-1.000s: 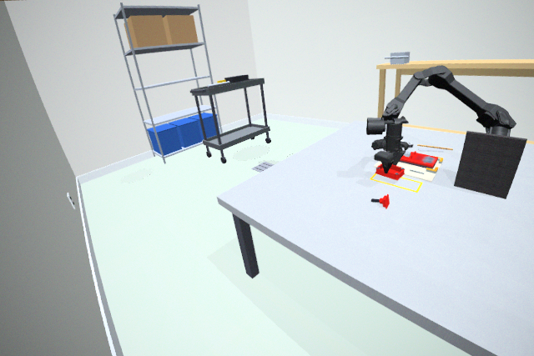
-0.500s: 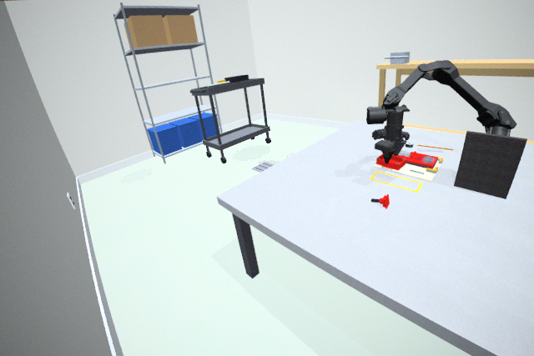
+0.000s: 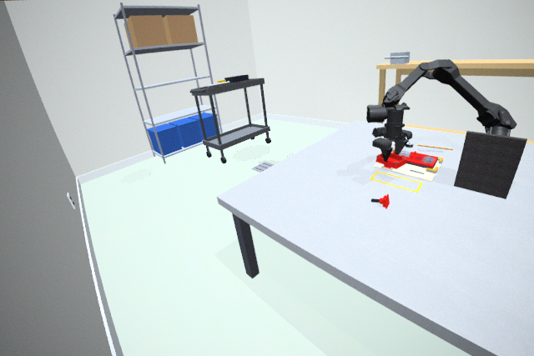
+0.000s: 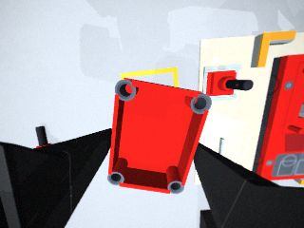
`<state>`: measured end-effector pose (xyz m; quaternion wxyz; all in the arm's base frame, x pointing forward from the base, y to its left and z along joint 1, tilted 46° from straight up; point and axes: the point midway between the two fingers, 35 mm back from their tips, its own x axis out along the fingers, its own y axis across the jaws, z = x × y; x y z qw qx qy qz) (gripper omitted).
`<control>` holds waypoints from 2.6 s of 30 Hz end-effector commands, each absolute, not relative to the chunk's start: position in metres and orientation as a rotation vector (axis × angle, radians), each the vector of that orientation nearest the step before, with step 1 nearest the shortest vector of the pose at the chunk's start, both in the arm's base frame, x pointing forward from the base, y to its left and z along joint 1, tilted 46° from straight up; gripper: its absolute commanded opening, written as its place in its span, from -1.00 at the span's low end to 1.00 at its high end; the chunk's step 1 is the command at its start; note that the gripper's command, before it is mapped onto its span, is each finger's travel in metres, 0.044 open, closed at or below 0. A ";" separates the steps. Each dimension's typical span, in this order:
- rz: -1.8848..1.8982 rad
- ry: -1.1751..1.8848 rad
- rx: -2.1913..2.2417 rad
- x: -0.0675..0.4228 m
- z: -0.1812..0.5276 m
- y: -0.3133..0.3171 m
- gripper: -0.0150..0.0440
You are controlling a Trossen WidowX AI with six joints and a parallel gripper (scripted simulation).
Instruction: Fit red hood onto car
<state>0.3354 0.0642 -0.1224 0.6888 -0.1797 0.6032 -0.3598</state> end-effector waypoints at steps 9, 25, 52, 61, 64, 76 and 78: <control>-0.979 1.214 -0.177 0.334 -0.124 0.067 -0.49; -1.185 1.009 0.119 0.333 -0.127 0.071 -0.49; -1.464 0.607 0.612 0.331 -0.131 0.077 -0.49; -1.470 0.596 0.625 0.331 -0.136 0.072 -0.49; -1.469 0.597 0.625 0.333 -0.148 0.061 -0.49; -1.471 0.593 0.621 0.331 -0.185 0.021 -0.49; -1.483 0.595 0.626 0.331 -0.183 0.023 -0.40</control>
